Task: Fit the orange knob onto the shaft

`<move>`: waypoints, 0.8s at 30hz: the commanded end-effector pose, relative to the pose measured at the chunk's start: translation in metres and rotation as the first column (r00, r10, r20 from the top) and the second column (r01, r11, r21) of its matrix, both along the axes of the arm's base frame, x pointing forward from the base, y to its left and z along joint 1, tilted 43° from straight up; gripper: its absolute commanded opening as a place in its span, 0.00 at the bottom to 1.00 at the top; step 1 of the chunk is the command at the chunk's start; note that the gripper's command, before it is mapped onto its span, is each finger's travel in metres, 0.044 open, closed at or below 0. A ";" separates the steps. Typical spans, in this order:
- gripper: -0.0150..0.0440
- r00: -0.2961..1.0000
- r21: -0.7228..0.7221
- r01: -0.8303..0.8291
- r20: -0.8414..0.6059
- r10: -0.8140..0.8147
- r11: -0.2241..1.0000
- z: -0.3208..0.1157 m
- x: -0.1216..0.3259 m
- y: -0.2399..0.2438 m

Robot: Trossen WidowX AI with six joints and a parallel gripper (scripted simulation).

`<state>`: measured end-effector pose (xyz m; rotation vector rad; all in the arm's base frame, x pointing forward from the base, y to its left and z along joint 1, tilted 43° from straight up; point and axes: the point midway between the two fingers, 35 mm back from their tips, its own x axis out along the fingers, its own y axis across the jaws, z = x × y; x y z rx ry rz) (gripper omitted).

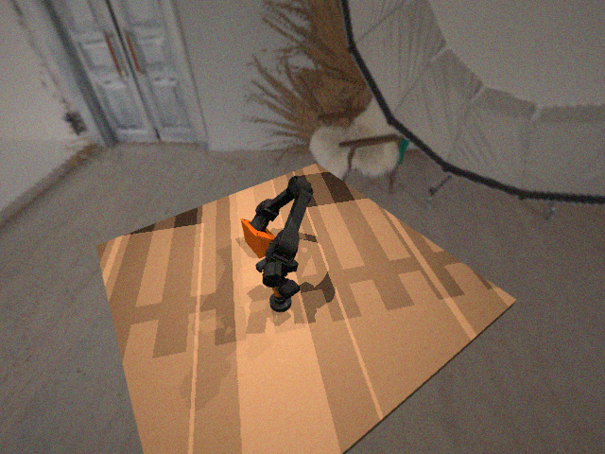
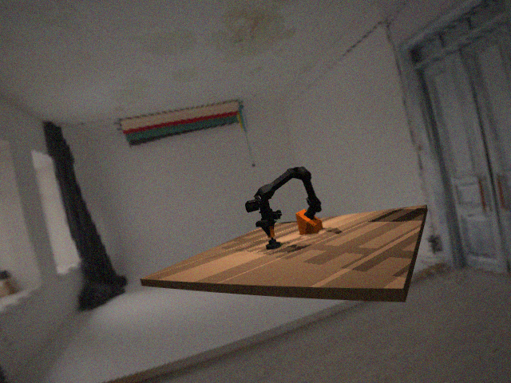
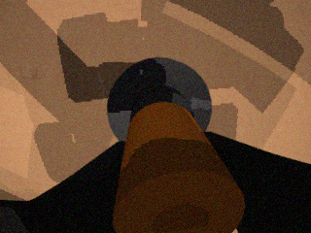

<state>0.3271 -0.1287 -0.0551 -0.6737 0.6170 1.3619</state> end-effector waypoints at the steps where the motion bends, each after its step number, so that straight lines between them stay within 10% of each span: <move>1: 0.25 1.000 -0.007 0.001 0.009 -0.001 1.000 0.004 0.002 -0.002; 24: 0.25 1.000 -0.007 0.001 0.009 -0.001 1.000 0.000 0.004 -0.003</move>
